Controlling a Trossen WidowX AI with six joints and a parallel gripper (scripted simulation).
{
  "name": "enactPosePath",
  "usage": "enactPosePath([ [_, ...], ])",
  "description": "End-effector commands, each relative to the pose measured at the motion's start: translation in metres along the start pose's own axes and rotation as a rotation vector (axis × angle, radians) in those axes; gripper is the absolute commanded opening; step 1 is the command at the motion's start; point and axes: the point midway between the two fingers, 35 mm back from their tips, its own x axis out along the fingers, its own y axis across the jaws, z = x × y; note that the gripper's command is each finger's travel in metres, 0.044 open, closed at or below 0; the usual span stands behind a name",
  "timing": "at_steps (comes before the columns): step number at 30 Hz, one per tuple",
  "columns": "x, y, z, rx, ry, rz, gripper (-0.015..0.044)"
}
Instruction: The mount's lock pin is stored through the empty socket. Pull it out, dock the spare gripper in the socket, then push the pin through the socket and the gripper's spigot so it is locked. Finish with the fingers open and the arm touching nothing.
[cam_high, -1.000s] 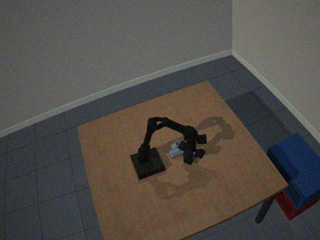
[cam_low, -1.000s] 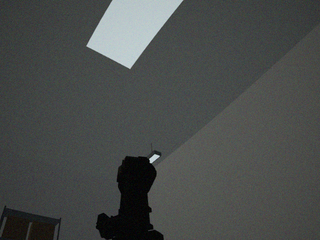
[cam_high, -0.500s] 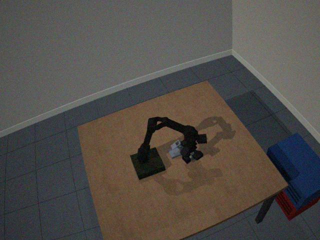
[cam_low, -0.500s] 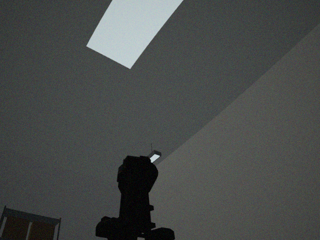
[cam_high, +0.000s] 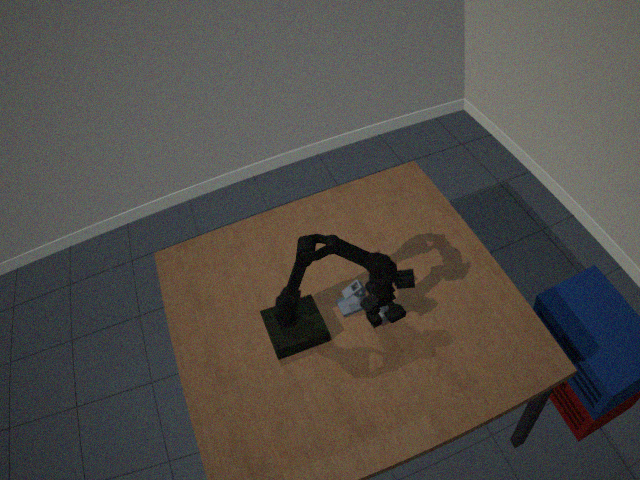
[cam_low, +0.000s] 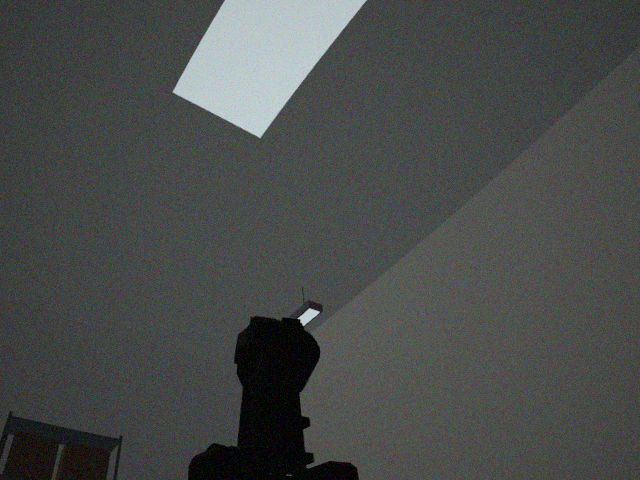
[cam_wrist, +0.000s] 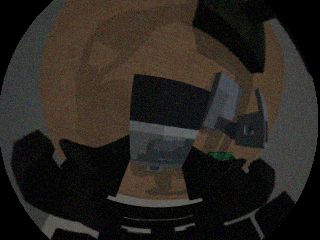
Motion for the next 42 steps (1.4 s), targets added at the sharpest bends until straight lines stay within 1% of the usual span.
enactPosePath([
  [1, 0.015, -0.001, 0.004, 0.007, -0.011, -0.001, 0.0],
  [16, 0.033, -0.001, 0.003, 0.007, -0.011, -0.001, 0.0],
  [33, 0.03, -0.001, 0.002, 0.001, -0.007, -0.004, 0.044],
  [42, 0.012, -0.003, 0.005, 0.005, -0.02, -0.01, 0.044],
])
